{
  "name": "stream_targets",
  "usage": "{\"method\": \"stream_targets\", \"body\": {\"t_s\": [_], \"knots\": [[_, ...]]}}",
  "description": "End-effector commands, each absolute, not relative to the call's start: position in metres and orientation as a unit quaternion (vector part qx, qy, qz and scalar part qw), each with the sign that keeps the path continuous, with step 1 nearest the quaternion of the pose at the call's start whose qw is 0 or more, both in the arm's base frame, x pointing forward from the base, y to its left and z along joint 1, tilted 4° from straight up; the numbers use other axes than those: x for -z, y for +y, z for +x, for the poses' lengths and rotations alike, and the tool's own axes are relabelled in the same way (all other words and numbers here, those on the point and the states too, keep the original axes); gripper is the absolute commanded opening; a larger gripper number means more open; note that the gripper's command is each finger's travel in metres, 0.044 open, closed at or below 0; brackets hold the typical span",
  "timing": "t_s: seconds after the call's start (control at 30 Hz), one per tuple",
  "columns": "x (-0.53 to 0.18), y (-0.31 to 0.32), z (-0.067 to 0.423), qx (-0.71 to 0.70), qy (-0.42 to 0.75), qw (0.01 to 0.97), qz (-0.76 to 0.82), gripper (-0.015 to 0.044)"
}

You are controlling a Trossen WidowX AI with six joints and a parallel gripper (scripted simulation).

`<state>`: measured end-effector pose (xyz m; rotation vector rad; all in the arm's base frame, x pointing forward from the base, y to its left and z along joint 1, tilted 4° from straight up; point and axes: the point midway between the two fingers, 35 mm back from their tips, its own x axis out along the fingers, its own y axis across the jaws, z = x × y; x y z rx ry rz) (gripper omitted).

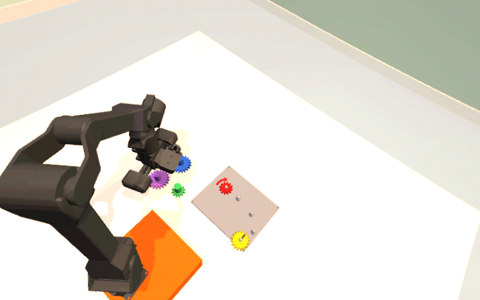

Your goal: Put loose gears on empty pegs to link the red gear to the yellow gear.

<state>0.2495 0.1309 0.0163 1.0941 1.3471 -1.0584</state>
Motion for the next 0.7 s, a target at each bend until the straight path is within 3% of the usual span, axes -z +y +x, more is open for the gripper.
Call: {"method": "stream_targets", "body": {"t_s": [0.0,0.4,0.67], "knots": [[-0.0069,0.1312,0.2469,0.446,0.566,0.522,0.456,0.0440],[0.0002,0.1315,0.2463,0.446,0.566,0.522,0.456,0.0440],[0.0002,0.1315,0.2463,0.446,0.566,0.522,0.456,0.0230]]}}
